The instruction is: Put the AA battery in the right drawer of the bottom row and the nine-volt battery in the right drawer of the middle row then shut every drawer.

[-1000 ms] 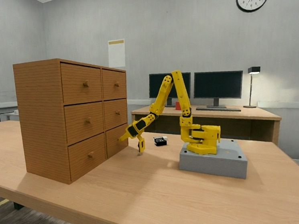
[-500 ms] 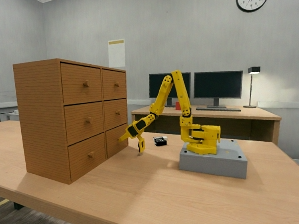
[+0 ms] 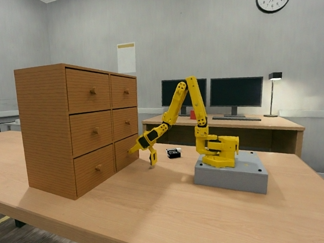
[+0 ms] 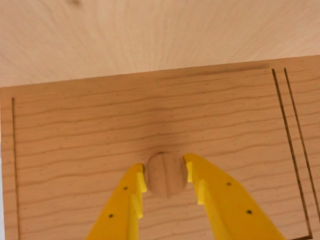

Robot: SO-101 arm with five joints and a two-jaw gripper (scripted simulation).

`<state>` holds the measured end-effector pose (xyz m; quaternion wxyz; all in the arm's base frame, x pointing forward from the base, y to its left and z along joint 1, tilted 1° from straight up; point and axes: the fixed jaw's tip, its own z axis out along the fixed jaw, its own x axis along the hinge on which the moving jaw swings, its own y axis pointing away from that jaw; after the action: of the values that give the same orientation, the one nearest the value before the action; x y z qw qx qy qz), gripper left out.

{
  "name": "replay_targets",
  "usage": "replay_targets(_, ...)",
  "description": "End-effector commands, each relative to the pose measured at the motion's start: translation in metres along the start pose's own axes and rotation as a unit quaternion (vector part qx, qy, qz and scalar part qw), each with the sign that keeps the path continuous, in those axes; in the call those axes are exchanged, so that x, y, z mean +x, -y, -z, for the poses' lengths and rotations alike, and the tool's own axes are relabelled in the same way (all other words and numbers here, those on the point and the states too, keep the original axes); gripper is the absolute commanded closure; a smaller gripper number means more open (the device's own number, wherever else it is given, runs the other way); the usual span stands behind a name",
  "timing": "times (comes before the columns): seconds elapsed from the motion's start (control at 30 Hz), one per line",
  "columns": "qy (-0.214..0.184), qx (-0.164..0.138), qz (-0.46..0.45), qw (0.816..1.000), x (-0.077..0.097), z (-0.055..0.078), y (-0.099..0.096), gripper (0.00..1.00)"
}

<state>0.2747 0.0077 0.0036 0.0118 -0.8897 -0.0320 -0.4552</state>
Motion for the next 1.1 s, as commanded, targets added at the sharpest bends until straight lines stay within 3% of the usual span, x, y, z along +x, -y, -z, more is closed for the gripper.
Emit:
replay_targets(0.0, -0.004, -0.011, -0.003, 1.0, -0.0004, 0.0015, -0.0064, 1.0)
replay_targets(1.07, -0.004, -0.003, -0.002, 1.0, -0.0059, 0.0106, -0.0003, 1.0)
